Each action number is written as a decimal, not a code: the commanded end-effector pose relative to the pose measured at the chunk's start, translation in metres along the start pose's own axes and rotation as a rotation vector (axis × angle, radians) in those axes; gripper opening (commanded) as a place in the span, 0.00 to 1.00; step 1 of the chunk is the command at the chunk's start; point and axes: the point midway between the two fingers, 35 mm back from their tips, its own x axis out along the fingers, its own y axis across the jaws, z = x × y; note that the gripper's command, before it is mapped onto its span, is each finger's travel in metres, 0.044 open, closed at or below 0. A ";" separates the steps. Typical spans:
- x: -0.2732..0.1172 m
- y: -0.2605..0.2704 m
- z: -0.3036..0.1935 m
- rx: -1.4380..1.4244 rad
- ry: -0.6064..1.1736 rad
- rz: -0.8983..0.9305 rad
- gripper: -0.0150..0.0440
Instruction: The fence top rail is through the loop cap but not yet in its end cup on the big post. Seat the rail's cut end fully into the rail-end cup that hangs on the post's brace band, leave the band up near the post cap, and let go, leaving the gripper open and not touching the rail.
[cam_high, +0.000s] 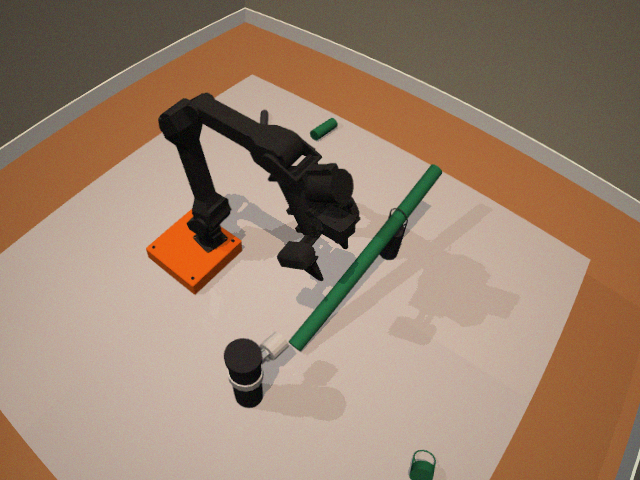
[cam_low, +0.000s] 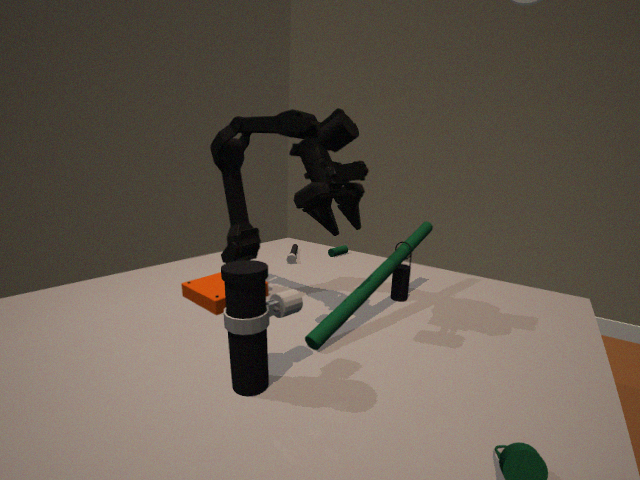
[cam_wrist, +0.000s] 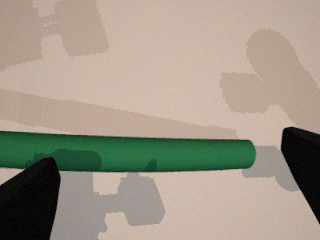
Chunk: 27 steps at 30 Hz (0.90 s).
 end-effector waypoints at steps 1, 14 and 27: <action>-0.001 0.000 -0.001 0.036 0.006 -0.006 1.00; 0.041 0.014 -0.005 0.903 0.262 -0.111 1.00; 0.079 0.027 -0.016 1.665 0.401 -0.434 1.00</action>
